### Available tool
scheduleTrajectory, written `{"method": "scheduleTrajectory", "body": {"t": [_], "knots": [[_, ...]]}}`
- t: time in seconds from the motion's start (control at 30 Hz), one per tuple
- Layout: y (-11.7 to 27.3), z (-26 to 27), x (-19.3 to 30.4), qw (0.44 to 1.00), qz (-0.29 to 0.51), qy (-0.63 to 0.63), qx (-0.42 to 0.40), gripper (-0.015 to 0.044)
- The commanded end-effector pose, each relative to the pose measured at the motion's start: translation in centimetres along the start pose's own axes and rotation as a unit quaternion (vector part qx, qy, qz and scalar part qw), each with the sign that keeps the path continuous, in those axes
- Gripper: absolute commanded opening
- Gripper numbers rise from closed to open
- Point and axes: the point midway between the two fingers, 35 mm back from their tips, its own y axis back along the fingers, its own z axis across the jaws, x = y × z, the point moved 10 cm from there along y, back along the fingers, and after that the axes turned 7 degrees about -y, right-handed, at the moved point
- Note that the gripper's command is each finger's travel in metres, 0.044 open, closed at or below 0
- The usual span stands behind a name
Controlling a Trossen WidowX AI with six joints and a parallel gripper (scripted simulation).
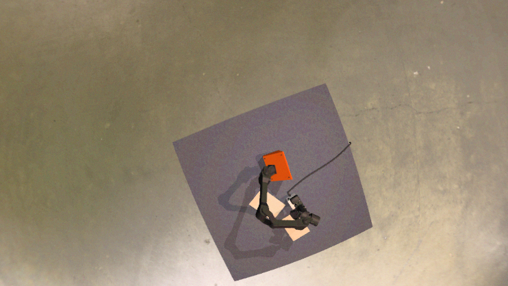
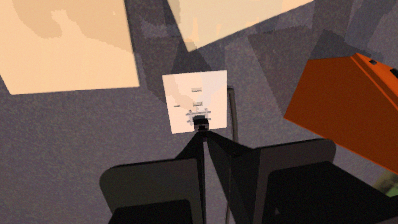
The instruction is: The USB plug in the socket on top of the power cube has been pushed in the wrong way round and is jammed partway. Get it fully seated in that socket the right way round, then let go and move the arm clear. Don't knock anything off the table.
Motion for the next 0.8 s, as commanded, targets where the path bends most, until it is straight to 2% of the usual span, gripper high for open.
{"method": "scheduleTrajectory", "body": {"t": [0.0, 0.77], "knots": [[-0.02, -0.01, -0.01, 1.000, 0.005, 0.002, 0.001, 0.0000], [-0.31, 0.01, -0.07, 1.000, 0.012, 0.000, 0.002, 0.0000]]}}
